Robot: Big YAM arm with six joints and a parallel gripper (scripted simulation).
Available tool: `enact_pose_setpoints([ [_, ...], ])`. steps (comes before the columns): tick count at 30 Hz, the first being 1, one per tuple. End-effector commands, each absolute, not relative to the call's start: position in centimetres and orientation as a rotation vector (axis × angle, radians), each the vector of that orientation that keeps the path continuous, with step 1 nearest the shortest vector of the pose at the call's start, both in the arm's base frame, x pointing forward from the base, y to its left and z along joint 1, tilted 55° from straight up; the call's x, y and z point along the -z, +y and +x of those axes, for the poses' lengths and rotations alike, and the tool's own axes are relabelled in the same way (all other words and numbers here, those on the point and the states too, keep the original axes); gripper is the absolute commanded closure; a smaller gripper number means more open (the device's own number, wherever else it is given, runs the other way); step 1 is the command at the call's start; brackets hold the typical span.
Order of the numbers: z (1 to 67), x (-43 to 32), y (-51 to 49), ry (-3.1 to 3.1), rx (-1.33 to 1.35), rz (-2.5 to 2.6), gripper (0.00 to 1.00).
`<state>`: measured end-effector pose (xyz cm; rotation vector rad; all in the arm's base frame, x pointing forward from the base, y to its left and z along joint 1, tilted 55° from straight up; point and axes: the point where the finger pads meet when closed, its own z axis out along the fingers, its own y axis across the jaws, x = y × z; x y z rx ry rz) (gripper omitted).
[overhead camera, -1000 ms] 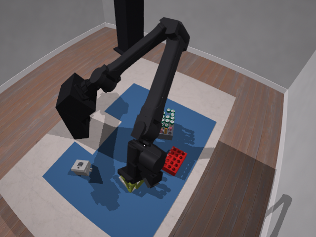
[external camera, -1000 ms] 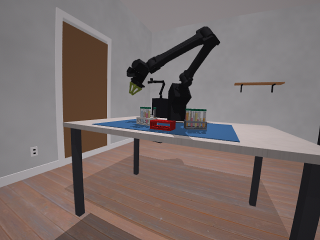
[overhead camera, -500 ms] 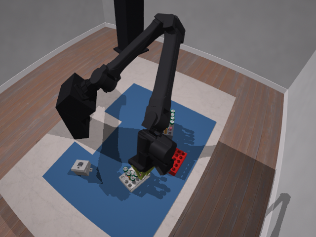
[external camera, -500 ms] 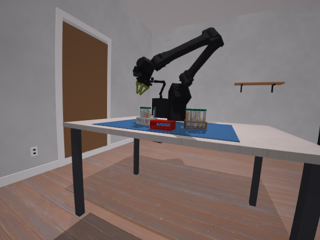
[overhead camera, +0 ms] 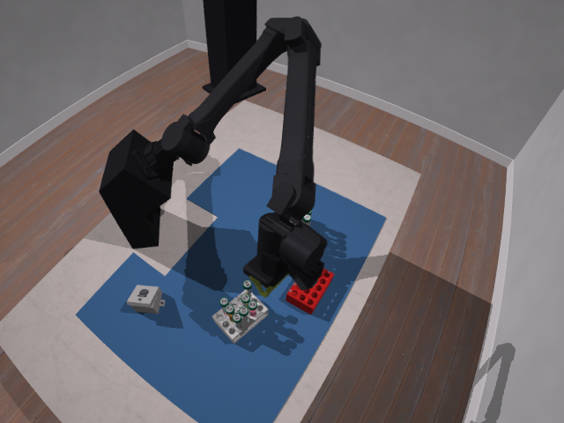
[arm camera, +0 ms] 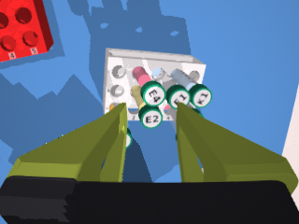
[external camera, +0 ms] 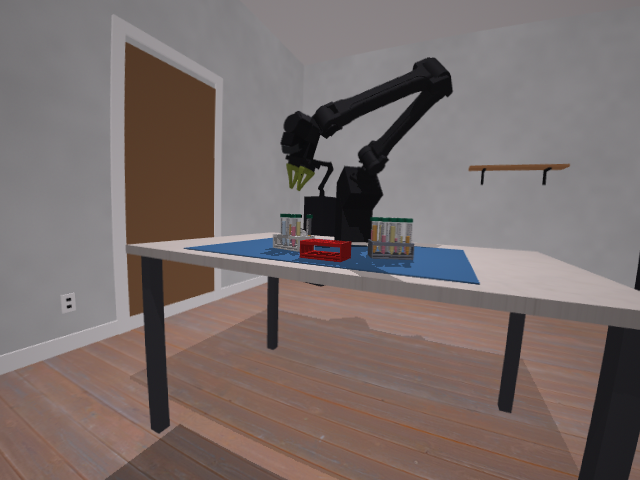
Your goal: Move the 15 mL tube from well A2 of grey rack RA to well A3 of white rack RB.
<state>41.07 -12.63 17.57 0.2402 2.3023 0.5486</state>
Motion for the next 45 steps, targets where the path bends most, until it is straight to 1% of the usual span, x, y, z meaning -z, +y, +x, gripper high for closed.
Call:
enact_pose_setpoints([
  [1,40.5,-18.7,-10.7,2.303,-0.573,0.154,0.7],
  [3,41.0,-20.6,-10.4,2.282,-0.581,0.087,0.7],
  [4,39.9,-19.2,-9.4,2.306,-0.604,0.105,0.7],
  [6,39.9,-19.2,-9.4,2.306,-0.604,0.105,0.7],
  [9,40.4,-20.3,-8.8,2.299,-0.643,0.028,0.7],
  [10,39.7,-21.0,-8.1,2.287,-0.639,0.007,0.7],
  [11,38.9,-20.1,-7.3,2.303,-0.655,0.019,0.7],
  [15,38.0,-20.8,-5.8,2.309,-0.659,0.047,0.7],
  [18,38.2,-23.0,-4.9,2.27,-0.682,-0.083,0.7],
  [19,37.1,-21.5,-4.0,2.295,-0.705,-0.065,0.7],
  [23,36.7,-21.8,-3.3,2.302,-0.71,-0.038,0.7],
  [25,37.6,-22.5,-2.9,2.278,-0.747,-0.141,0.7],
  [26,36.9,-21.2,-2.2,2.296,-0.772,-0.136,0.7],
  [33,36.5,-21.9,0.5,2.27,-0.748,-0.132,0.7],
  [45,36.9,-22.2,-0.1,2.272,-0.744,-0.125,0.7],
])
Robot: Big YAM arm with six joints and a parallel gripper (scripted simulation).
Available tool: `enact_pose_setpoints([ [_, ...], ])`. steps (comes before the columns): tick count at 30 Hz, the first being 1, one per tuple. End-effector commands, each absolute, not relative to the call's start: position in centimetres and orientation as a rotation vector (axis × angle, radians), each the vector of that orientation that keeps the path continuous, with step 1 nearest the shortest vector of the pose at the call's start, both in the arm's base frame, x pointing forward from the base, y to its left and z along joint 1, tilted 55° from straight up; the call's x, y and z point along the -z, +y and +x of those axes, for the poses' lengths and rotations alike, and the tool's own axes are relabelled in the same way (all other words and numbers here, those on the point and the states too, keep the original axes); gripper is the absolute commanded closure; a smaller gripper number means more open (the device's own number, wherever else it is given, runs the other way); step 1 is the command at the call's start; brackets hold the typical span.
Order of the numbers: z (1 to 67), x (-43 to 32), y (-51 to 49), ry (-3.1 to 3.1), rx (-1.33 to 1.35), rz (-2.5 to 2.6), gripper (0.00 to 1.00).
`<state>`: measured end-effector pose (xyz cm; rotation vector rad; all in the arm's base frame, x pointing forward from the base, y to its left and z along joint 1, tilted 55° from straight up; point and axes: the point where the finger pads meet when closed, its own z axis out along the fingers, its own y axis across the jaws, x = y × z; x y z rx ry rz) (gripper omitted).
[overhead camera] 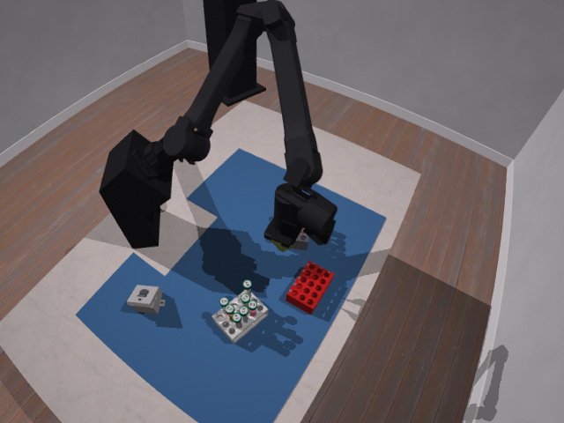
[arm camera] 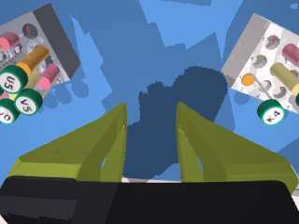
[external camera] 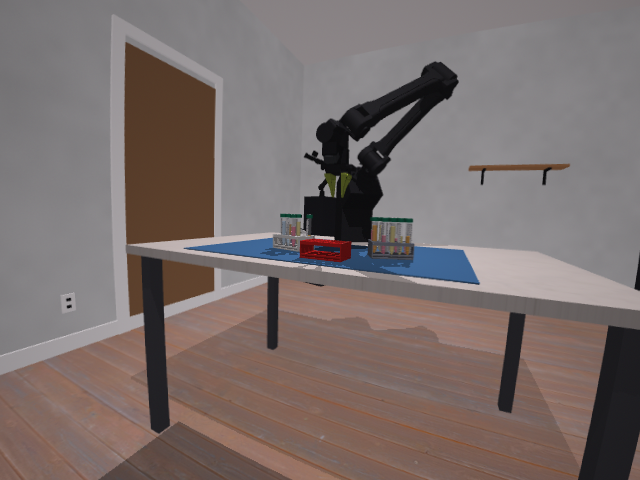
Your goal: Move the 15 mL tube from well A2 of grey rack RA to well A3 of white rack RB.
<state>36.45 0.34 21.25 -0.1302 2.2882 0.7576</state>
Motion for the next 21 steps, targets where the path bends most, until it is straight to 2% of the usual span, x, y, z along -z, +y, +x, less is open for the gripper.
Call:
enact_pose_setpoints([
  [1,36.9,-22.2,-0.1,2.272,-0.744,-0.125,0.7],
  [21,35.5,-22.2,1.3,2.335,-0.983,0.415,0.7],
])
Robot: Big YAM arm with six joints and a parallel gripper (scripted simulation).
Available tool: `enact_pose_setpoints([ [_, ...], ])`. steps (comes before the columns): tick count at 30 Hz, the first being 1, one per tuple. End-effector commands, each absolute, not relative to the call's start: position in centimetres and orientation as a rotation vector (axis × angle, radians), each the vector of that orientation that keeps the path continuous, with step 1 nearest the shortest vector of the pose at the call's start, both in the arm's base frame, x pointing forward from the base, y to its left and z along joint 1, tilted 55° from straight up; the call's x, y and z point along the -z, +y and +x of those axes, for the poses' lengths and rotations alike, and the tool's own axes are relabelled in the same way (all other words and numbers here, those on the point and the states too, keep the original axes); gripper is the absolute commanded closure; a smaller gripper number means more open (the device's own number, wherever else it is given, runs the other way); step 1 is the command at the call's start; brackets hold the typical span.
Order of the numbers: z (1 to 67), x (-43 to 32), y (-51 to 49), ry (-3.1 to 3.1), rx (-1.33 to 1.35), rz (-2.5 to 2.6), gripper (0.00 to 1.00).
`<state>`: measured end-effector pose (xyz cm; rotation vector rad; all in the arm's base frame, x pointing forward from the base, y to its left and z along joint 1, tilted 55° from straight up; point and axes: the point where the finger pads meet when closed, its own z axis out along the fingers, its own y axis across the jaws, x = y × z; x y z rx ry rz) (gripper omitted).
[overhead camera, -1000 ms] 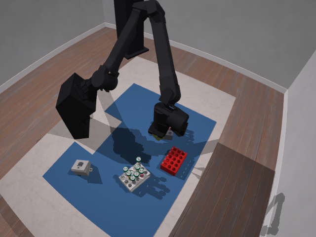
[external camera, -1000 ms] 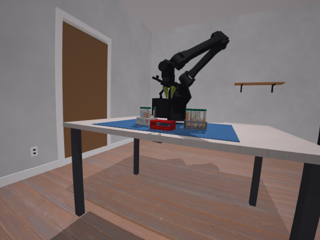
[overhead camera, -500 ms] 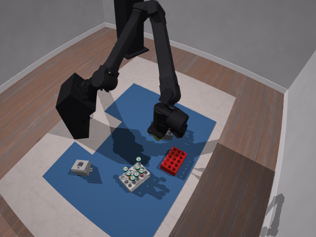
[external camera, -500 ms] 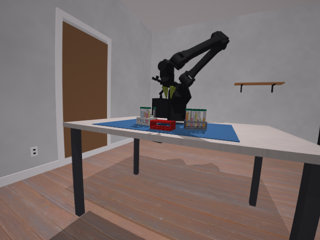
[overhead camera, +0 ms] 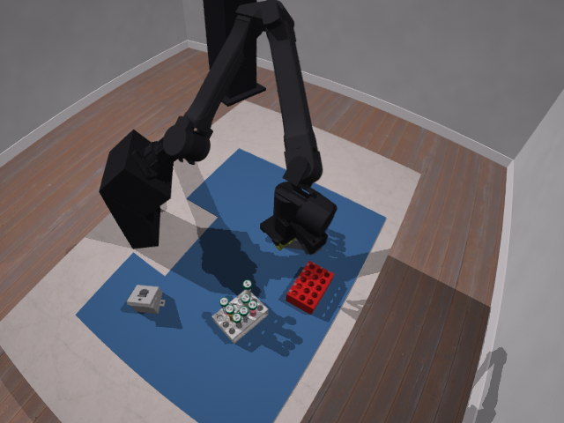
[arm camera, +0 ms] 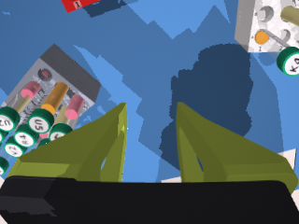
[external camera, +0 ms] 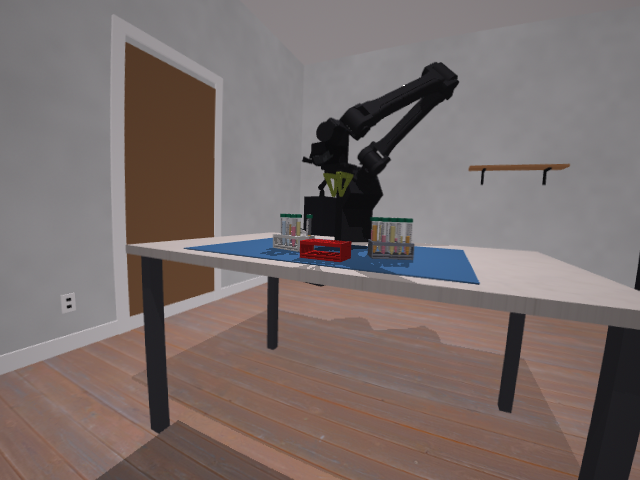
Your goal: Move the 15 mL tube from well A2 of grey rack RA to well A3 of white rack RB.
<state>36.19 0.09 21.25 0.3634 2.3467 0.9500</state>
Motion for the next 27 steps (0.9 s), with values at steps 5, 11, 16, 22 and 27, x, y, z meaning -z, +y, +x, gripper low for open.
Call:
enact_pose_setpoints([
  [5,34.1,-23.2,3.8,2.324,-0.981,0.407,0.7],
  [11,33.0,-23.5,5.5,2.321,-0.983,0.407,0.7],
  [16,31.4,-24.0,7.8,2.322,-0.987,0.41,0.7],
  [22,29.5,-24.6,10.3,2.335,-0.992,0.421,0.7],
  [27,28.7,-24.9,11.5,2.331,-0.993,0.419,0.7],
])
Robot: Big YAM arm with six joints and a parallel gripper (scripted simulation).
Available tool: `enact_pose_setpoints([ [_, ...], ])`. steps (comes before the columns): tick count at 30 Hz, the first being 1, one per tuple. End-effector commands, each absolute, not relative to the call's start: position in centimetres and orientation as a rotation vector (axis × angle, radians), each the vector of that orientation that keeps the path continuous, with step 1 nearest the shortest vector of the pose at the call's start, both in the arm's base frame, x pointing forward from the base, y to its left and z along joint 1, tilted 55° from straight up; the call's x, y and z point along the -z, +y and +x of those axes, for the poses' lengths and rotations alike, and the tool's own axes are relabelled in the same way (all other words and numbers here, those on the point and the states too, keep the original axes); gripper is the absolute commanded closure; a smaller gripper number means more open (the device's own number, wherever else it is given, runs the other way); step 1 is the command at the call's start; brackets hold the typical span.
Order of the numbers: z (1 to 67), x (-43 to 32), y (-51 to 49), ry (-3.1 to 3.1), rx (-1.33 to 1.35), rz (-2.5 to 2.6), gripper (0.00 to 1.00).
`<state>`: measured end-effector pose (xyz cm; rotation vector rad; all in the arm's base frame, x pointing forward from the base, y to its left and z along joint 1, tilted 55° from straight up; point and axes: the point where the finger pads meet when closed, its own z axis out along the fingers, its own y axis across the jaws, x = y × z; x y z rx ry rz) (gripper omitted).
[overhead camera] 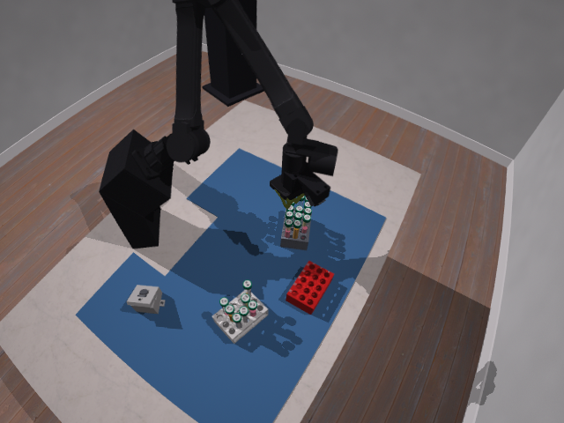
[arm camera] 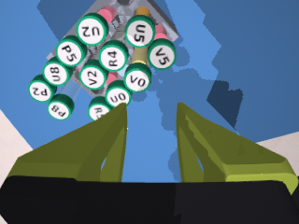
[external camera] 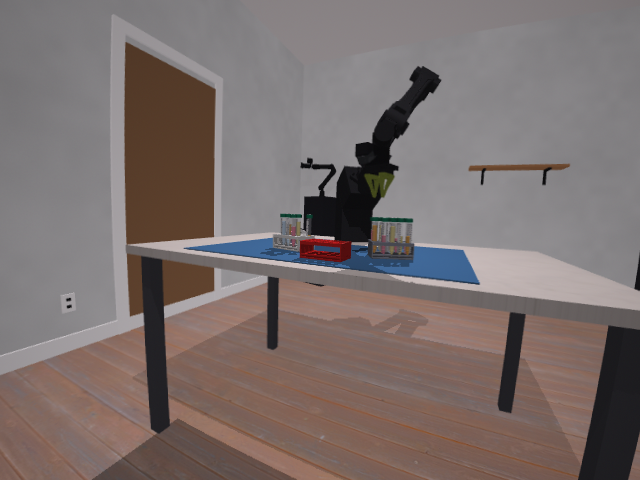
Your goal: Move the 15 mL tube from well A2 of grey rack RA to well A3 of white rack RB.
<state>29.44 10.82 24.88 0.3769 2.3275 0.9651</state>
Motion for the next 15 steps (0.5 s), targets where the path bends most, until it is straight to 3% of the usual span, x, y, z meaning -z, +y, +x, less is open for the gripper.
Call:
enact_pose_setpoints([
  [1,28.5,-25.0,11.9,2.33,-0.994,0.418,0.7],
  [15,25.6,-27.6,17.1,2.319,-1.007,0.418,0.7],
])
